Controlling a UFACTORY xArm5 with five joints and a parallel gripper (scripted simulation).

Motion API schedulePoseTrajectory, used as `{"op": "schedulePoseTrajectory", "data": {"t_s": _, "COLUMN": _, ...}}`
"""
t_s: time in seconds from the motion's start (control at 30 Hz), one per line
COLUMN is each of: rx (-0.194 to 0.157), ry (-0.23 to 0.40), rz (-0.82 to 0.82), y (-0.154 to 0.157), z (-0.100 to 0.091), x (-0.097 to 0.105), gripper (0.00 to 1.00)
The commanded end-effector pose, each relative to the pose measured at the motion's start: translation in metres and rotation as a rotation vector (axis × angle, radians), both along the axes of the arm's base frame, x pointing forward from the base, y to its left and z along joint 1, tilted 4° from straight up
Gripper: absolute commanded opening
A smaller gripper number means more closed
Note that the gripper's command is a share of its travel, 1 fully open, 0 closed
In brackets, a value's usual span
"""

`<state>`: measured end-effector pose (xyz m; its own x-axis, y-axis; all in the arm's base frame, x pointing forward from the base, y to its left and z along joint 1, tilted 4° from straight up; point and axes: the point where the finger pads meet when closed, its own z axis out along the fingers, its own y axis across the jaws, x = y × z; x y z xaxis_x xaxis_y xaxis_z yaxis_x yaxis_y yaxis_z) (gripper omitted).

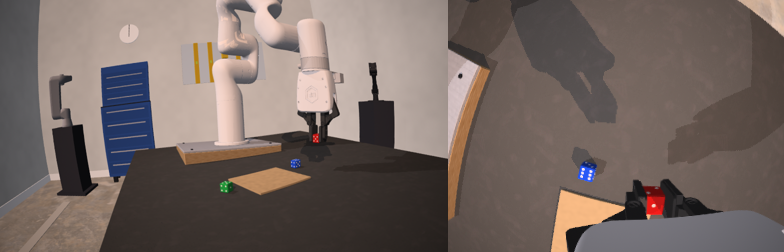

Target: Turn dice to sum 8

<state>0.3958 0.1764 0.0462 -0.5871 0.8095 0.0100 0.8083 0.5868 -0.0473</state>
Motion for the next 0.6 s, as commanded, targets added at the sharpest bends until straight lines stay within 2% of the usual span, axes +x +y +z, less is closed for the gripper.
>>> {"op": "schedulePoseTrajectory", "data": {"t_s": 0.0, "rx": 0.001, "ry": -0.001, "rz": 0.0, "y": -0.001, "z": 0.024, "x": 0.002, "gripper": 0.15}}
{"op": "schedulePoseTrajectory", "data": {"t_s": 0.1, "rx": 0.001, "ry": -0.001, "rz": 0.0, "y": -0.001, "z": 0.029, "x": 0.002, "gripper": 0.15}}
{"op": "schedulePoseTrajectory", "data": {"t_s": 0.47, "rx": 0.0, "ry": -0.001, "rz": -0.006, "y": -0.003, "z": 0.03, "x": 0.002, "gripper": 0.15}}
{"op": "schedulePoseTrajectory", "data": {"t_s": 0.5, "rx": -0.001, "ry": 0.0, "rz": -0.04, "y": -0.013, "z": 0.03, "x": 0.002, "gripper": 0.15}}
{"op": "schedulePoseTrajectory", "data": {"t_s": 0.57, "rx": -0.005, "ry": 0.003, "rz": -0.183, "y": -0.053, "z": 0.032, "x": -0.003, "gripper": 0.15}}
